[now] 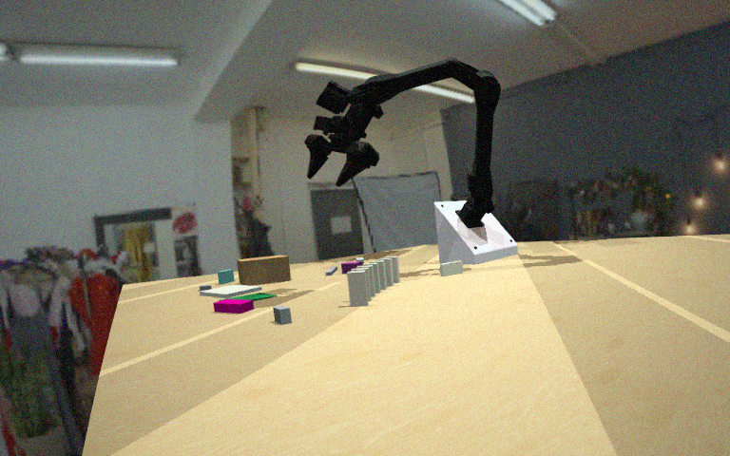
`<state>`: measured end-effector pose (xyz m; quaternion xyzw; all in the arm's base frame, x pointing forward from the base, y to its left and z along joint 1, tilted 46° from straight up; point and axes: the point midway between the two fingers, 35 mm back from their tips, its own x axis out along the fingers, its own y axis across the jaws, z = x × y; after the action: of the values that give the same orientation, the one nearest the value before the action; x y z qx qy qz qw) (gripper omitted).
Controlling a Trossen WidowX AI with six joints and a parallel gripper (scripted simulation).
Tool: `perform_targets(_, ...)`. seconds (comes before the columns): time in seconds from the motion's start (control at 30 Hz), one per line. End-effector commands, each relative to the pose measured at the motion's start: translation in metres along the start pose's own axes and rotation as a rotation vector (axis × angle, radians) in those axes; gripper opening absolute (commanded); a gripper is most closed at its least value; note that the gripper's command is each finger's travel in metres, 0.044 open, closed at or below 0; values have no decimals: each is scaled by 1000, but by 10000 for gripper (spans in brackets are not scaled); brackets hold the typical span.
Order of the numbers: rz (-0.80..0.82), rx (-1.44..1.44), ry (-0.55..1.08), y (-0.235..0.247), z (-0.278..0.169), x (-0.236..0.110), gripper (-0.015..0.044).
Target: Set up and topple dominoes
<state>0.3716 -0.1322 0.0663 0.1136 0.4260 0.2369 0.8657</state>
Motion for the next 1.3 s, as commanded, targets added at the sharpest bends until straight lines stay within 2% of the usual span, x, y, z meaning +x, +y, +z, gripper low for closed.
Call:
perform_targets(0.0,186,-288,186,41,-53,38,440)
perform_targets(0.3,478,-615,316,91,-112,59,440)
perform_targets(0.7,485,-621,318,90,-116,61,440)
perform_targets(0.93,486,-621,317,110,-140,110,440)
perform_targets(1.27,487,-621,316,113,-147,120,440)
